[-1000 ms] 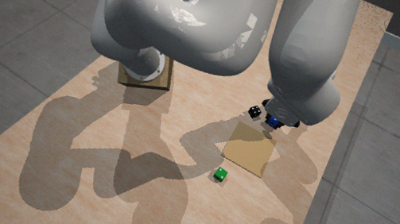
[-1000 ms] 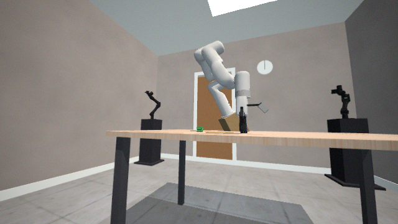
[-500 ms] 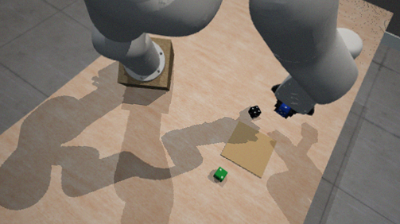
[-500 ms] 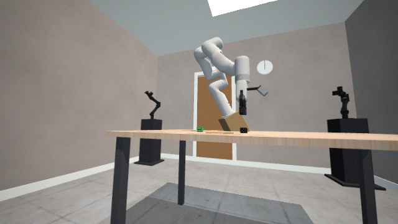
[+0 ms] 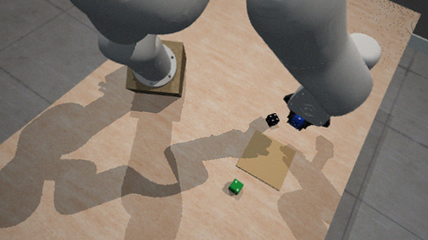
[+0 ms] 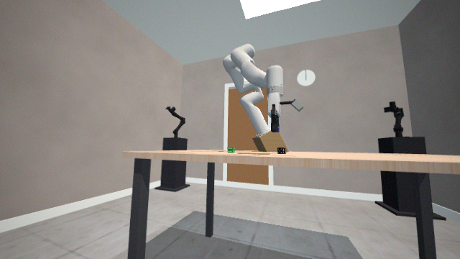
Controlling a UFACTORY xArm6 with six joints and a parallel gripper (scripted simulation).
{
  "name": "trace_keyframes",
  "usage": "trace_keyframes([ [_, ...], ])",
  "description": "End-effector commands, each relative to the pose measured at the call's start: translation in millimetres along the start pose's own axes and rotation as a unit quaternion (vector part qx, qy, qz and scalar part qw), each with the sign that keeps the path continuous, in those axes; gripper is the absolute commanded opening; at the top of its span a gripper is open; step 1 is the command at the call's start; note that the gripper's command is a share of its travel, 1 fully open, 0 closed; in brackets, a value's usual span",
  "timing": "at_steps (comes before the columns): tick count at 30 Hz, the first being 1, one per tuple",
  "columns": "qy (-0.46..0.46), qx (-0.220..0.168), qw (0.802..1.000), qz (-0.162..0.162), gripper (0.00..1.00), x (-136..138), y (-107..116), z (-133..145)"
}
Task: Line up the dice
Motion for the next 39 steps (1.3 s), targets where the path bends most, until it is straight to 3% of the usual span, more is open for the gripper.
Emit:
trace_keyframes([
  [1, 0.014, 0.004, 1.000, 0.001, 0.27, -3, 5, 44],
  [3, 0.014, 0.004, 1.000, 0.001, 0.27, -3, 5, 44],
  [5, 0.030, 0.004, 1.000, 0.002, 0.27, -17, 5, 88],
  [7, 0.030, 0.004, 1.000, 0.002, 0.27, -17, 5, 88],
  [9, 0.038, 0.003, 0.999, 0.002, 0.27, -25, 4, 106],
  [26, 0.039, 0.003, 0.999, 0.002, 0.27, -25, 1, 107],
  [39, 0.039, 0.003, 0.999, 0.002, 0.27, -25, -37, 107],
])
Point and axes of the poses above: the point where the finger pads meet when closed, its own y axis back along the fingers, its own x axis across the jaws, z = x × y, the point moved 4 cm from there along y, back along the fingers, and after that the axes turned 14 degrees about -y, right-handed, at the moved point
